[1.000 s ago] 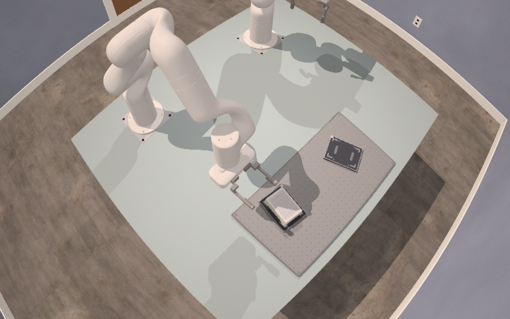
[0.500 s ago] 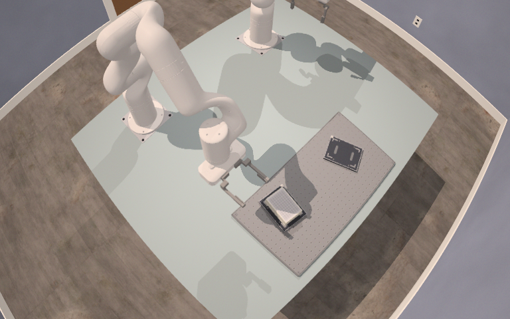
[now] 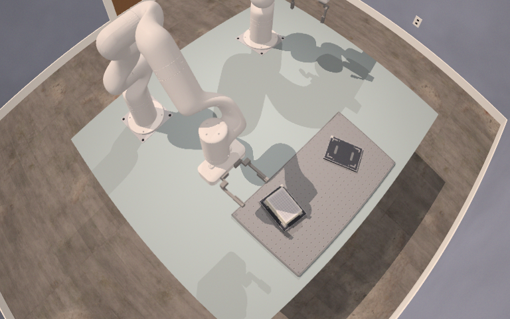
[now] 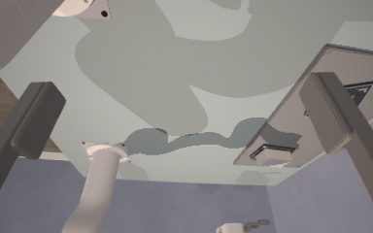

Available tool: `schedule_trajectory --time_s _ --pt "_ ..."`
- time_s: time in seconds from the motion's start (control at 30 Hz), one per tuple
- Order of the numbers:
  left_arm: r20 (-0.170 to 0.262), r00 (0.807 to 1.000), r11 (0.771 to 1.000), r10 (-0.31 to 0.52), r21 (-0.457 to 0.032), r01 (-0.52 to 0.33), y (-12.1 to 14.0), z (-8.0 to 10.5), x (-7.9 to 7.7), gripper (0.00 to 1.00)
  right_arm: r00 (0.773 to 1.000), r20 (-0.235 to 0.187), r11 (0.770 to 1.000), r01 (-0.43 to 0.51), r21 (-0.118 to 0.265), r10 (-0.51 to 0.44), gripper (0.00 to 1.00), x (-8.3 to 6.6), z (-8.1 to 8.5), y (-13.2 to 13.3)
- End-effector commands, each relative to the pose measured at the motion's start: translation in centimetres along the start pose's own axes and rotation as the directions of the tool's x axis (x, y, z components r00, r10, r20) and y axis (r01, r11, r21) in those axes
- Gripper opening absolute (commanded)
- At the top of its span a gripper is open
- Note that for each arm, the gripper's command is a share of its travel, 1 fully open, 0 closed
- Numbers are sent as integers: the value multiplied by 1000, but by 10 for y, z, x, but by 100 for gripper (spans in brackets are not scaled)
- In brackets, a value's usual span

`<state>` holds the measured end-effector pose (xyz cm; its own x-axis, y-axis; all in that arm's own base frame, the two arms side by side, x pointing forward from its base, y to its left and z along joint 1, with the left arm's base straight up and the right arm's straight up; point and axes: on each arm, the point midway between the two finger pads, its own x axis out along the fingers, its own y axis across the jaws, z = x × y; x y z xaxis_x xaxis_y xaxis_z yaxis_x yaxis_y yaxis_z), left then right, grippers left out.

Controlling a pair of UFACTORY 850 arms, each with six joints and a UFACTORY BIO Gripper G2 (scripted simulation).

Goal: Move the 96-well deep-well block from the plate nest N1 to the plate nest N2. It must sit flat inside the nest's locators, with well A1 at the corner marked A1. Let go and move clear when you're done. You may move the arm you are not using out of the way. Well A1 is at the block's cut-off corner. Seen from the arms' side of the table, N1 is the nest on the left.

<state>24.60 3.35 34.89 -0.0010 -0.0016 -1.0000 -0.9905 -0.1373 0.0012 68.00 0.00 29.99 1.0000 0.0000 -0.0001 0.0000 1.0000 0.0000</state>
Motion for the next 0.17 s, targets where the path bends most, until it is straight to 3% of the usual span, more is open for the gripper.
schedule_trajectory --time_s 0.0,0.13 --pt "0 1000 1000 -1 0 1 0 0 0 100 1000 2 1000 0 0 0 37 1 1 0" --pt "0 1000 1000 -1 0 1 0 0 0 100 1000 2 1000 0 0 0 37 1 1 0"
